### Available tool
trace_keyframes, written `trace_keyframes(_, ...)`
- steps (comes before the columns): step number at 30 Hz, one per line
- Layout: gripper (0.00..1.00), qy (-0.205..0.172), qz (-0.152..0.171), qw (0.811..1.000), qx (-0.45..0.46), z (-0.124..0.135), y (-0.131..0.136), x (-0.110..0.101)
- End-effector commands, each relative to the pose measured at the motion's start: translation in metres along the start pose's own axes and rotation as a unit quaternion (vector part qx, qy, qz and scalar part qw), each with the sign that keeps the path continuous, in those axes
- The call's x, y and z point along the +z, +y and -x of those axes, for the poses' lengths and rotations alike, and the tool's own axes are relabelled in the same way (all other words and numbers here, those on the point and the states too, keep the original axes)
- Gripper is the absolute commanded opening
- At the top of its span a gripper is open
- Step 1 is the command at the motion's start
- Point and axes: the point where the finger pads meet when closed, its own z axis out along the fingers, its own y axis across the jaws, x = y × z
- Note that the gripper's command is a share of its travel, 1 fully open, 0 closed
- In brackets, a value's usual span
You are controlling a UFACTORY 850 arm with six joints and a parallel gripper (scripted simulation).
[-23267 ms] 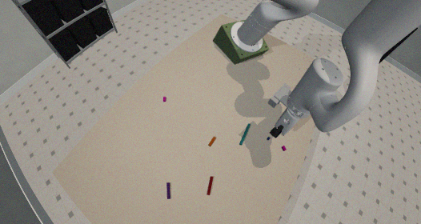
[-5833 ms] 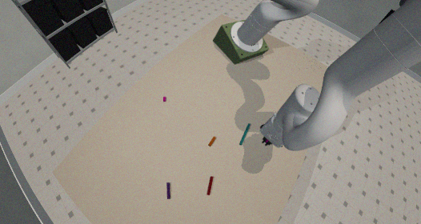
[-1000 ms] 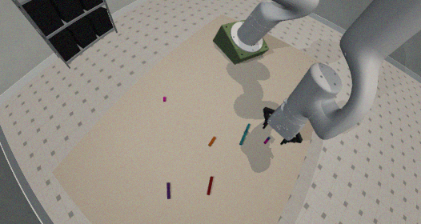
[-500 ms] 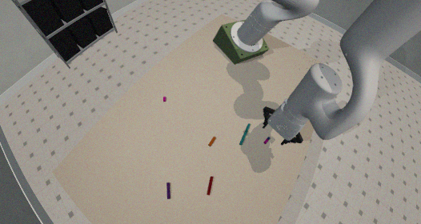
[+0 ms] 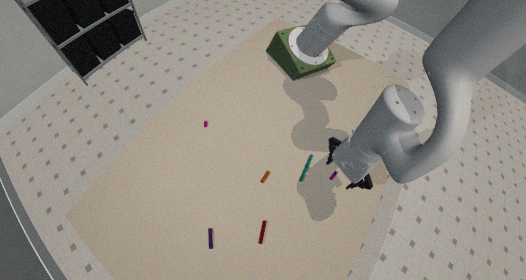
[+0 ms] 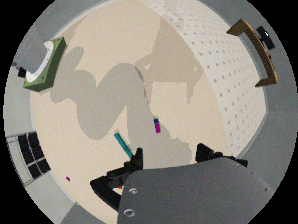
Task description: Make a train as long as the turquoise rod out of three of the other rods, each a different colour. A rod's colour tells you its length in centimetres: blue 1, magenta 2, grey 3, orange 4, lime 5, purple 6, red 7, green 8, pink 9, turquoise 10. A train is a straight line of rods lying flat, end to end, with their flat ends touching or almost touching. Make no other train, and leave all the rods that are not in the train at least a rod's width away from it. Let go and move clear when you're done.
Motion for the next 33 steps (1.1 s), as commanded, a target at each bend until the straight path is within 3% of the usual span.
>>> trace_keyframes(1,1.0,0.002,-0.003,0.997,0.083,0.018,0.008,0.002)
trace_keyframes(12,1.0,0.003,0.001,0.975,0.221,0.048,0.018,0.005)
trace_keyframes(27,1.0,0.005,0.003,0.895,0.447,0.101,0.028,0.011)
trace_keyframes(29,1.0,0.005,0.003,0.895,0.447,0.101,0.028,0.011)
trace_keyframes(30,1.0,0.006,0.002,0.877,0.481,0.109,0.029,0.012)
trace_keyframes(33,1.0,0.006,0.002,0.857,0.515,0.118,0.029,0.013)
